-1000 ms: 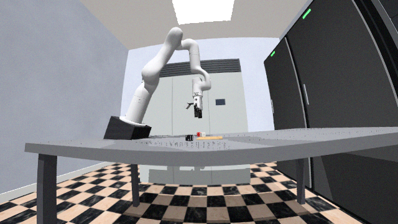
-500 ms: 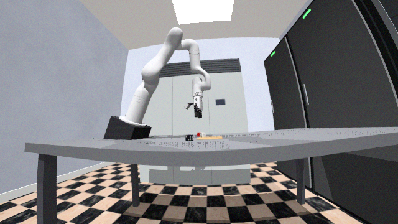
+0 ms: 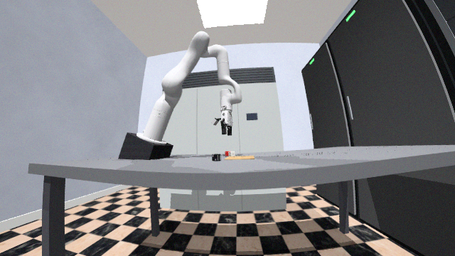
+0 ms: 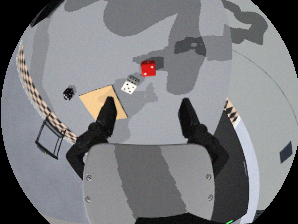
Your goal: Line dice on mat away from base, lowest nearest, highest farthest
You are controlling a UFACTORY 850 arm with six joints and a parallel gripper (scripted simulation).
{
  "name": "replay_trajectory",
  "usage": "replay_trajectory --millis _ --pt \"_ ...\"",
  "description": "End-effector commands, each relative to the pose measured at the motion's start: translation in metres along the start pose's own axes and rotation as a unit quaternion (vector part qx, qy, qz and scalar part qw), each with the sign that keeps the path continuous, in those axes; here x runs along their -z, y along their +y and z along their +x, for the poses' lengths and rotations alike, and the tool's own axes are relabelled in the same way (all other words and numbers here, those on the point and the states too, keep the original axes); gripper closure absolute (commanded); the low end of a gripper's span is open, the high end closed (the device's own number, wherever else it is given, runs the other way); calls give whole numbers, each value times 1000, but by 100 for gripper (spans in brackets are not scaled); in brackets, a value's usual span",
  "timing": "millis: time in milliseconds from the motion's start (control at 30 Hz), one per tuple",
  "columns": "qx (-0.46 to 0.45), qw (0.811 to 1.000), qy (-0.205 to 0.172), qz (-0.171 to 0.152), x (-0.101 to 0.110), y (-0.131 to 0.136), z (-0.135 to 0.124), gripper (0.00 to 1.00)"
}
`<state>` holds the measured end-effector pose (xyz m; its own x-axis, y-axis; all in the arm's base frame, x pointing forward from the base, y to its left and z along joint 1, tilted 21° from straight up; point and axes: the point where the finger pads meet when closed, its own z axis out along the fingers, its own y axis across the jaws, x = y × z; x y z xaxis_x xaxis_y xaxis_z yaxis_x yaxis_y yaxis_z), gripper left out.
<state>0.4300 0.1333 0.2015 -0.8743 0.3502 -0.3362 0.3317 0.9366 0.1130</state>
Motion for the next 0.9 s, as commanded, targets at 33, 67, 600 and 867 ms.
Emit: replay_trajectory --millis 33,67,600,867 --pt "-100 995 -6 0 -5 0 -2 0" --pt "-107 994 -6 0 -6 0 -2 0" --pt "-329 944 -8 -1 -18 1 -3 0" --pt "-428 904 -7 -2 -24 1 -3 0"
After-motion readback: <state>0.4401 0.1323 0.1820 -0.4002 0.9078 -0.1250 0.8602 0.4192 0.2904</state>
